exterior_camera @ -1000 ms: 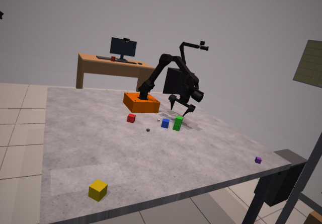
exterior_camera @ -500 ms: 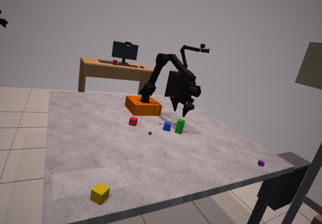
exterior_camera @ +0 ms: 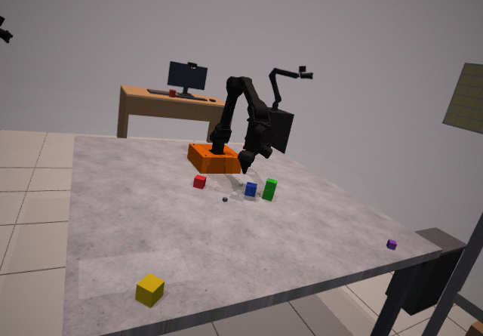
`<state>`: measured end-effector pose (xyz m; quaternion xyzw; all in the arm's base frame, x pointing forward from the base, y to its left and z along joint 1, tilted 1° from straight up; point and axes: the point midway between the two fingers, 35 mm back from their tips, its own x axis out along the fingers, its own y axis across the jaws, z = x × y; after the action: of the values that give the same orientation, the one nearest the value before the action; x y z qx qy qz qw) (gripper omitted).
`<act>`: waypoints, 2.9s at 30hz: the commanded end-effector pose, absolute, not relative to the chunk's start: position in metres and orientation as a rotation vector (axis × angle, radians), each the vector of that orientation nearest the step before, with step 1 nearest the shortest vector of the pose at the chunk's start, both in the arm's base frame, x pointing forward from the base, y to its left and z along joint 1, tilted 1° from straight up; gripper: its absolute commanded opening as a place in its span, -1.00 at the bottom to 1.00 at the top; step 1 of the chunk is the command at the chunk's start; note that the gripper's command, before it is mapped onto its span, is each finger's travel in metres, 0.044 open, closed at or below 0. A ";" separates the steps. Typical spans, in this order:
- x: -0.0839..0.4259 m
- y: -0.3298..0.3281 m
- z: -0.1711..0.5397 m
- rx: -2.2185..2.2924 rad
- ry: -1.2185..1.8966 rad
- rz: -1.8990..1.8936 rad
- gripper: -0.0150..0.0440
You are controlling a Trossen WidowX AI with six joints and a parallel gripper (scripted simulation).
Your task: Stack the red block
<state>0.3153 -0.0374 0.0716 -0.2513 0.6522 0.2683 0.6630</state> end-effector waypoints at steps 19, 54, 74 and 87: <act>0.221 -0.171 0.069 0.419 1.514 -0.436 1.00; 0.198 -0.187 -0.001 0.569 1.477 -0.594 1.00; 0.198 -0.187 -0.033 0.569 1.477 -0.594 1.00; 0.197 -0.187 -0.040 0.569 1.477 -0.594 1.00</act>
<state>0.1975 -0.1862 -0.0398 0.2541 0.6530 -0.2628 0.6633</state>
